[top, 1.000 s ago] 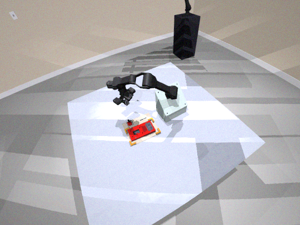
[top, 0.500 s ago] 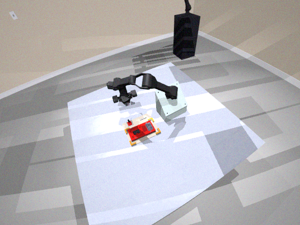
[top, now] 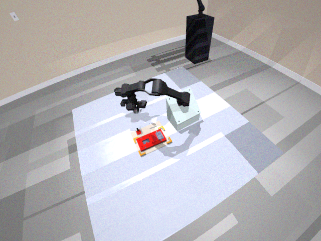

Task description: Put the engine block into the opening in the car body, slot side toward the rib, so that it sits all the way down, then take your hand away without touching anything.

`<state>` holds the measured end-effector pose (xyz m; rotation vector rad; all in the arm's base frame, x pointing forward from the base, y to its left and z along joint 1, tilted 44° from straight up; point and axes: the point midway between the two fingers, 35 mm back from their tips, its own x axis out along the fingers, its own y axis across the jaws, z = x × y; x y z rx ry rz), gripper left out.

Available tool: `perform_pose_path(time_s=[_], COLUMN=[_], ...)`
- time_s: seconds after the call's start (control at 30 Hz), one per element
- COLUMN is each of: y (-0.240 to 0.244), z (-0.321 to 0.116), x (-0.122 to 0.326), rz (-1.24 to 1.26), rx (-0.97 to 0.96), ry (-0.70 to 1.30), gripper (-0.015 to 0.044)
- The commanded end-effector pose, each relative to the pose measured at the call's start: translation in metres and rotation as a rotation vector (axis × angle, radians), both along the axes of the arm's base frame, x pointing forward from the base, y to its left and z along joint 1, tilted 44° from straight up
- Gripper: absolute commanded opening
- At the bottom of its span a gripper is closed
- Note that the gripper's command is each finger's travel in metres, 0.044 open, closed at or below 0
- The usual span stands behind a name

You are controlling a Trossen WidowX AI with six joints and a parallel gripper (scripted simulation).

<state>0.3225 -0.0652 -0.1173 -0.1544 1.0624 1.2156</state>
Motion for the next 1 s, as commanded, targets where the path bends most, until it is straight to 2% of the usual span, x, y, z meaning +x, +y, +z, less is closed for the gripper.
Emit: perform_pose_path(time_s=[0.0, 0.97], y=[0.001, 0.0049], z=[-0.0005, -0.0044], x=[0.0002, -0.0001], rz=[-0.088, -0.819], rx=[-0.002, -0.042], ry=[0.079, 0.766], gripper=[0.0, 0.0])
